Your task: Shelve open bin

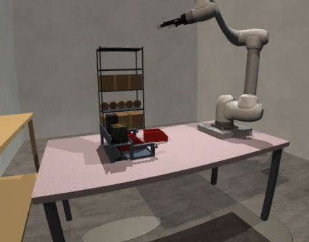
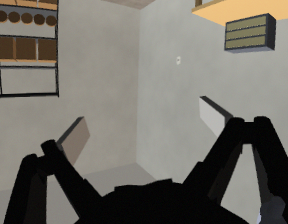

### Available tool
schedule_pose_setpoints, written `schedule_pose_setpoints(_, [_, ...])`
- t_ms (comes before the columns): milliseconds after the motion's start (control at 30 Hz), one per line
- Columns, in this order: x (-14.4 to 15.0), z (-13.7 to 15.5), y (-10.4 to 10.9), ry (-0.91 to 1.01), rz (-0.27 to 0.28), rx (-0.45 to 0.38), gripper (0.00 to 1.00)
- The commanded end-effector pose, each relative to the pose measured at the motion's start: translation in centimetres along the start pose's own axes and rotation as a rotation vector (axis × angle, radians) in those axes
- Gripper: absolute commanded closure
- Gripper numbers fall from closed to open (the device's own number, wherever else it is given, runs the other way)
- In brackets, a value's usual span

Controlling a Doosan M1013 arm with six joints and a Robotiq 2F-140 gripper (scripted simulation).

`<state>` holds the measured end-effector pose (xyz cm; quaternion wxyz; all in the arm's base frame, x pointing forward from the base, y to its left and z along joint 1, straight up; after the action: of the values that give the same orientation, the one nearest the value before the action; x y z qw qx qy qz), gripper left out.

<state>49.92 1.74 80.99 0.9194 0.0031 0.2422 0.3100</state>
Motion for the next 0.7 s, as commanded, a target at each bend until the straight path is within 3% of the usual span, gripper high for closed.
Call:
schedule_pose_setpoints(0, [1.6,-1.1,0.6,0.004,0.040,0.010,0.00])
schedule_pose_setpoints(667, [9.8,-8.5,4.9,0.027,0.259,0.084,0.00])
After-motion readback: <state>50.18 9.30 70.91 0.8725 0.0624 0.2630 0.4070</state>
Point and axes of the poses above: the point where the finger pads meet when closed, its own y axis back along the fingers, its own x axis across the jaws, z = x × y, the point moved 6 cm from there along y, back along the fingers, and after that the axes turned 15 degrees about y, right-handed, at the moved point
